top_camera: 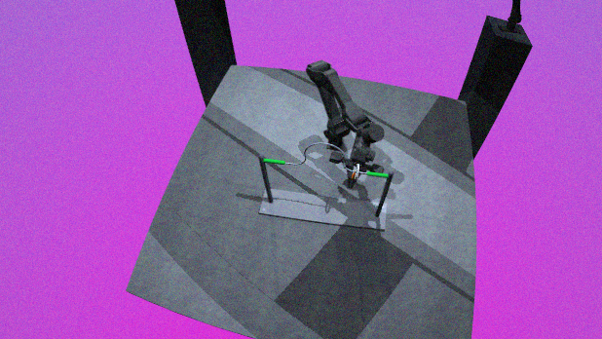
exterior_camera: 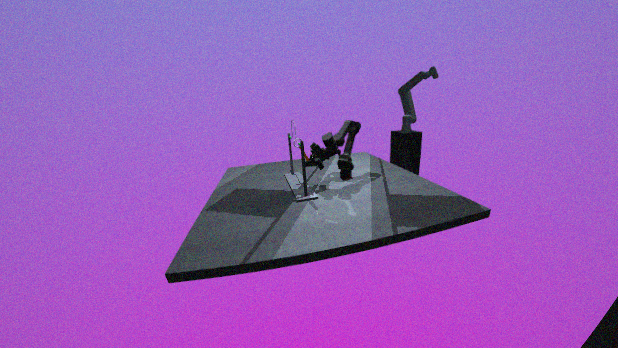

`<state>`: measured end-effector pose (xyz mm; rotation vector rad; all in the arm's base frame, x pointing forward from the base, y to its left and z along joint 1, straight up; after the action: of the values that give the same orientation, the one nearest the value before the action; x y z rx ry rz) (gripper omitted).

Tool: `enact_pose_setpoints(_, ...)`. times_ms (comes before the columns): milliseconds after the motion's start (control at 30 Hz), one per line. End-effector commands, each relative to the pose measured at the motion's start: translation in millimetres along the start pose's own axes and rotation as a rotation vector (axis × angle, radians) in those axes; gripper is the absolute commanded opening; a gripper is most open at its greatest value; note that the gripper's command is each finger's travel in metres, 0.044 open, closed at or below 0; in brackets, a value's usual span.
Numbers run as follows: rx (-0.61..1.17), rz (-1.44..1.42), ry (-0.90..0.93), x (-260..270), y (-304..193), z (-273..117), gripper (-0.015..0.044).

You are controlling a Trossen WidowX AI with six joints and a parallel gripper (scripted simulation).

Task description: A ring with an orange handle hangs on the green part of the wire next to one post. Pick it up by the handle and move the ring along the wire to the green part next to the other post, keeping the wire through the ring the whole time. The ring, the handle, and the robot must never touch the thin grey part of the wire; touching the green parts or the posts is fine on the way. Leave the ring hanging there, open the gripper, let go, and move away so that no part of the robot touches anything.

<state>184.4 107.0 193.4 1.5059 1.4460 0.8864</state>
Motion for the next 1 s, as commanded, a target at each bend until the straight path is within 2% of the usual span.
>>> enact_pose_setpoints(0,0.005,0.038,0.012,10,2,-1,-0.015)
enact_pose_setpoints(967,0.008,0.07,0.027,41,2,-6,-0.015)
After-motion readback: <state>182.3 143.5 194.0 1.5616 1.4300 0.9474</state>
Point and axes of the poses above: the point midway between the two fingers, 35 mm back from their tips, its own z axis out along the fingers, its own x axis across the jaws, y = z × x, the point moved 8 cm from there along -z, back along the fingers, and after that the axes turned 3 degrees about z, right-handed, at the moved point
